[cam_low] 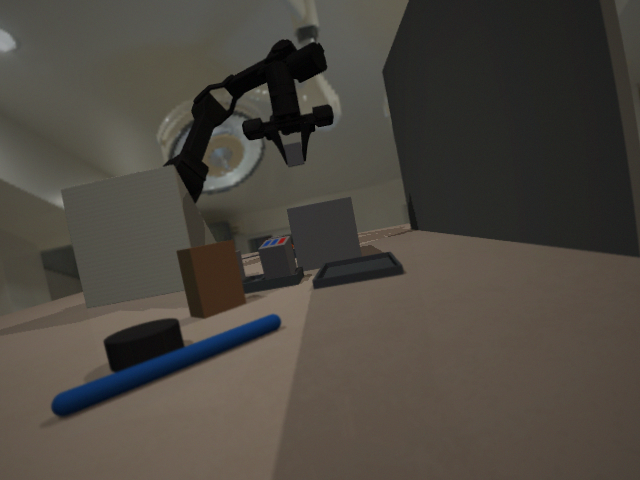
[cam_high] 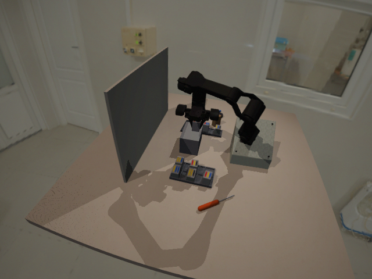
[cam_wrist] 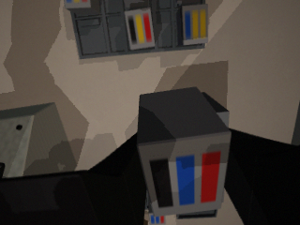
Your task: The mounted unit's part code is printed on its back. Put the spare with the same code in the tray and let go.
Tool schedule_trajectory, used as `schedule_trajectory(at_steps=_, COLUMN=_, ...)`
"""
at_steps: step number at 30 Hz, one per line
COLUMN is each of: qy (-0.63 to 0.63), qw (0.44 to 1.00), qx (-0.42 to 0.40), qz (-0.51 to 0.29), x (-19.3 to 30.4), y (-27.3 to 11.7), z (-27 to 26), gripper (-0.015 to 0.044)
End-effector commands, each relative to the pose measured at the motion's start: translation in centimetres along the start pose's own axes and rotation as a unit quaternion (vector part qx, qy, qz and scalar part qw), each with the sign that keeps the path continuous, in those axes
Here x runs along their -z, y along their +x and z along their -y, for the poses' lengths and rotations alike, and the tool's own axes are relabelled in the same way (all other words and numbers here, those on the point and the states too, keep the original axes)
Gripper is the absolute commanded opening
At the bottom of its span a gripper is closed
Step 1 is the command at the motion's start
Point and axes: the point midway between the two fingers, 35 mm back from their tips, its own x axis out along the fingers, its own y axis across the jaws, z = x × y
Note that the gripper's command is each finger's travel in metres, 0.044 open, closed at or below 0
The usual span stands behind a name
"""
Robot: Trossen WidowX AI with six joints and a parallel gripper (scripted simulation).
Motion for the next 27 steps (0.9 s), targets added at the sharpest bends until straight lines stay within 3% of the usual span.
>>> schedule_trajectory(at_steps=1, qy=-0.001, qw=1.0, qx=0.003, qz=-0.005, x=1.6, y=-0.5, z=1.2, gripper=0.0)
schedule_trajectory(at_steps=27, qy=-0.002, qw=1.0, qx=0.003, qz=-0.008, x=13.7, y=-0.6, z=6.2, gripper=0.0)
